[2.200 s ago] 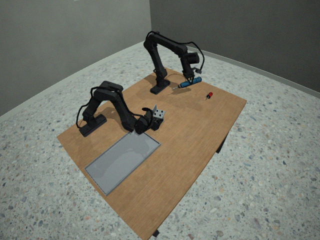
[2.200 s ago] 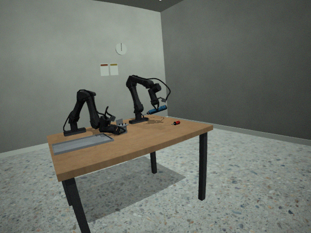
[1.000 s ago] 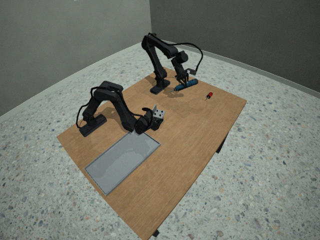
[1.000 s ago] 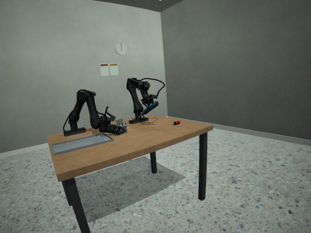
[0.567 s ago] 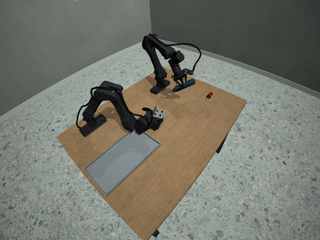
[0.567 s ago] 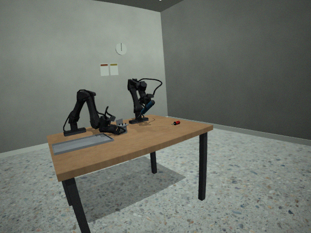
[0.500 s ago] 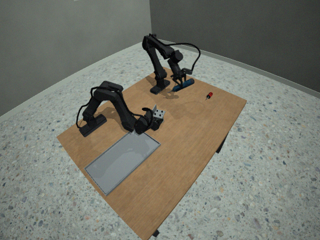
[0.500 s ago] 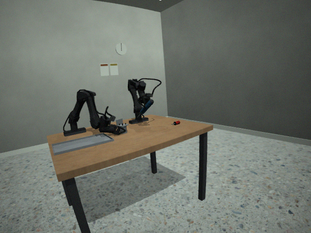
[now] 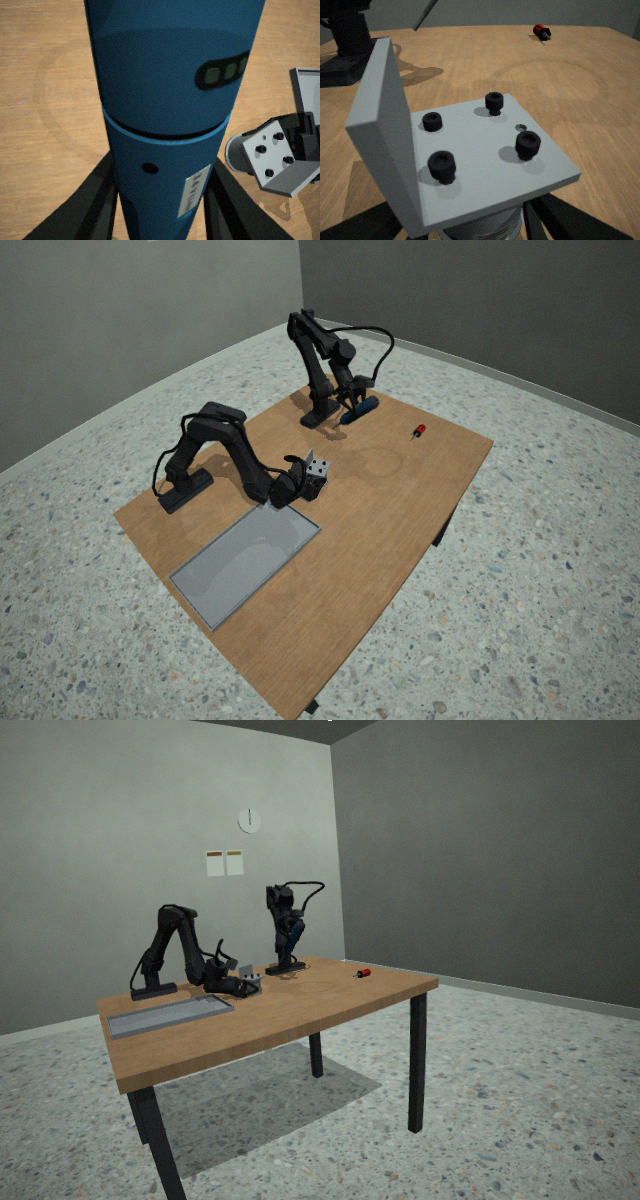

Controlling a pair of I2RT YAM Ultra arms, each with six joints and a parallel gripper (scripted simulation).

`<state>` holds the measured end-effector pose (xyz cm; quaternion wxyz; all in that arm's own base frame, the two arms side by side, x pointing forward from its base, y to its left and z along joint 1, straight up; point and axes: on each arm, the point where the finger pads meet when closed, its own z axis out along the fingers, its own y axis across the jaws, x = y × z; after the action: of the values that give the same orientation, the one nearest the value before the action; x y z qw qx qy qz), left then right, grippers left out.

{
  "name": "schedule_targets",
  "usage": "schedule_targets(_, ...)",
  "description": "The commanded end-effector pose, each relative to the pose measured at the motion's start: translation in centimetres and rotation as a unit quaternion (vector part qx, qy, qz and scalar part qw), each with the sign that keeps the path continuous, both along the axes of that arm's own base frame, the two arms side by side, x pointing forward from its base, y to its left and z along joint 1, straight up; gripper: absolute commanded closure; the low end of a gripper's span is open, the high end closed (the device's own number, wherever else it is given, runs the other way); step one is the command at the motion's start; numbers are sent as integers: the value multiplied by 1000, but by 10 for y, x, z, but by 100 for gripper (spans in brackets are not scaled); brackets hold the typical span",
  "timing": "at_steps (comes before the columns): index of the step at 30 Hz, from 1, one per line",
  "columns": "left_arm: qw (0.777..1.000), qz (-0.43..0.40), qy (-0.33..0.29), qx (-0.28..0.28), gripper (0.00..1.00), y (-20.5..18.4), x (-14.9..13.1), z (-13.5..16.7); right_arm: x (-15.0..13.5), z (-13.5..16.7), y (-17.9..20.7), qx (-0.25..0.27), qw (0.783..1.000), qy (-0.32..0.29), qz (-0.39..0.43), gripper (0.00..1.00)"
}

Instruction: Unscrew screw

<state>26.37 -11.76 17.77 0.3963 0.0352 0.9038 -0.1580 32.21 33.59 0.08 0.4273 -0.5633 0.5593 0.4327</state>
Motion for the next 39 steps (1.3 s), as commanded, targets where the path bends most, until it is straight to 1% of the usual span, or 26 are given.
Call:
schedule_targets(1, 995, -34, -95, -24, 58, -18, 8, 39, 6, 15, -3, 10, 1000, -12, -4, 41)
schedule_targets(4, 991, -58, -120, -28, 58, -28, 4, 51, 6, 15, -3, 10, 1000, -12, -4, 41)
schedule_targets(5, 989, -67, -126, -27, 58, -32, 2, 50, 6, 15, -3, 10, 1000, -12, -4, 41)
schedule_targets(6, 988, -66, -134, -32, 58, -33, 3, 64, 6, 15, -3, 10, 1000, -12, -4, 41)
schedule_targets(7, 987, -66, -141, -34, 58, -33, 4, 67, 6, 15, -3, 10, 1000, -12, -4, 41)
schedule_targets(10, 988, -61, -139, -33, 58, -30, 6, 66, 6, 15, -3, 10, 1000, -12, -4, 41)
schedule_targets(11, 988, -75, -130, -27, 58, -35, -1, 49, 6, 15, -3, 10, 1000, -12, -4, 41)
schedule_targets(14, 983, -99, -151, -31, 58, -44, -8, 56, 6, 15, -3, 10, 1000, -12, -4, 41)
schedule_targets(15, 980, -104, -166, -36, 58, -47, -10, 69, 6, 15, -3, 10, 1000, -12, -4, 41)
schedule_targets(16, 979, -110, -169, -35, 58, -49, -12, 71, 6, 15, -3, 10, 1000, -12, -4, 41)
schedule_targets(17, 977, -119, -171, -33, 58, -52, -15, 63, 6, 15, -3, 10, 1000, -12, -4, 41)
schedule_targets(18, 976, -127, -177, -33, 58, -55, -18, 63, 6, 15, -3, 10, 1000, -12, -4, 41)
schedule_targets(21, 968, -148, -200, -38, 58, -64, -25, 74, 6, 15, -3, 10, 1000, -12, -4, 41)
schedule_targets(22, 965, -157, -205, -38, 58, -67, -27, 73, 6, 15, -3, 10, 1000, -12, -4, 41)
schedule_targets(23, 964, -155, -212, -44, 58, -67, -27, 87, 6, 15, -3, 10, 1000, -12, -4, 41)
schedule_targets(24, 962, -155, -218, -46, 58, -67, -27, 91, 6, 15, -3, 10, 1000, -12, -4, 41)
schedule_targets(27, 962, -151, -222, -46, 58, -65, -24, 90, 6, 15, -3, 10, 1000, -12, -4, 41)
schedule_targets(28, 962, -165, -214, -41, 58, -69, -30, 74, 6, 15, -3, 10, 1000, -12, -4, 41)
schedule_targets(31, 953, -185, -235, -47, 58, -76, -39, 80, 6, 15, -3, 10, 1000, -12, -4, 41)
schedule_targets(32, 949, -189, -247, -52, 58, -78, -42, 92, 6, 15, -3, 10, 1000, -12, -4, 41)
schedule_targets(33, 947, -194, -250, -52, 58, -80, -45, 94, 6, 15, -3, 10, 1000, -12, -4, 41)
schedule_targets(34, 945, -203, -252, -51, 58, -82, -48, 87, 6, 15, -3, 10, 1000, -12, -4, 41)
schedule_targets(35, 942, -209, -257, -51, 58, -84, -51, 87, 6, 15, -3, 10, 1000, -12, -4, 41)
schedule_targets(39, 928, -235, -283, -59, 58, -93, -63, 97, 6, 15, -3, 10, 1000, -12, -4, 41)
